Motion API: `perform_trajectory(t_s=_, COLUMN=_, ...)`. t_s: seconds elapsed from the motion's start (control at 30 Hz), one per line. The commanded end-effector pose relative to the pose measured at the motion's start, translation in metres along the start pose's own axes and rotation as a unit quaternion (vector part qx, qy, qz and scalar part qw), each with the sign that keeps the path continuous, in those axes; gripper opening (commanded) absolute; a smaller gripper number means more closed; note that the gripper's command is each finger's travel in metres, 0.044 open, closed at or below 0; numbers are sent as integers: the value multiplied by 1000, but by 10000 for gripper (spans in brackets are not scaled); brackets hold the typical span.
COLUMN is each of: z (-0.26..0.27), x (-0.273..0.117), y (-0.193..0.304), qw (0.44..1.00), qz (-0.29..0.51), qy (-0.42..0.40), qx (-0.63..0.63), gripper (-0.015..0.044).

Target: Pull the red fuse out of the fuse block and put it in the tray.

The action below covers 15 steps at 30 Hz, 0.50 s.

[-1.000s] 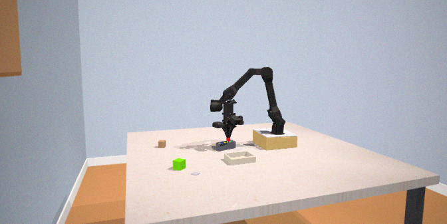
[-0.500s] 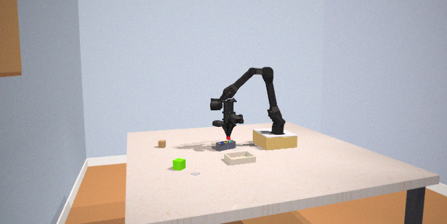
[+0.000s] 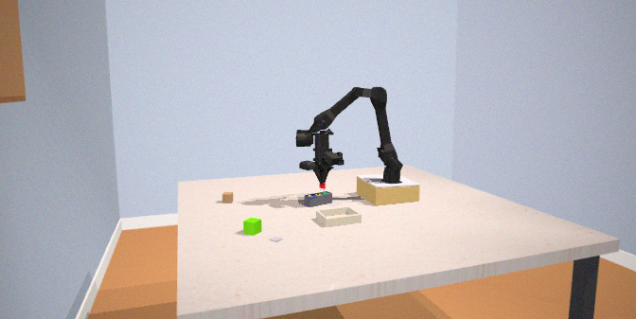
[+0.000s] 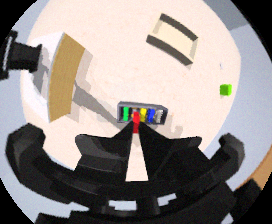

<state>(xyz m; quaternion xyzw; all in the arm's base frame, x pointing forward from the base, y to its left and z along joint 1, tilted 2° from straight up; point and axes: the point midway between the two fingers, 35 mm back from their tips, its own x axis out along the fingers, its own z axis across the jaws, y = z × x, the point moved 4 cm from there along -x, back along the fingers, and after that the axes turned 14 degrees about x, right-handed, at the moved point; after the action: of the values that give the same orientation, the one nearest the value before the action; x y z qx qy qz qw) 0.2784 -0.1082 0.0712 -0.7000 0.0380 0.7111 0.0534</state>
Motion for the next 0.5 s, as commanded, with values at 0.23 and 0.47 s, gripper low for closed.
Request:
perform_trajectory(t_s=0.23, z=0, x=-16, y=1, qw=1000, qz=3, qy=3, qx=-1, gripper=0)
perform_trajectory(t_s=0.47, z=-14, x=-17, y=-26, qw=1000, qz=2, qy=4, qx=-1, gripper=0)
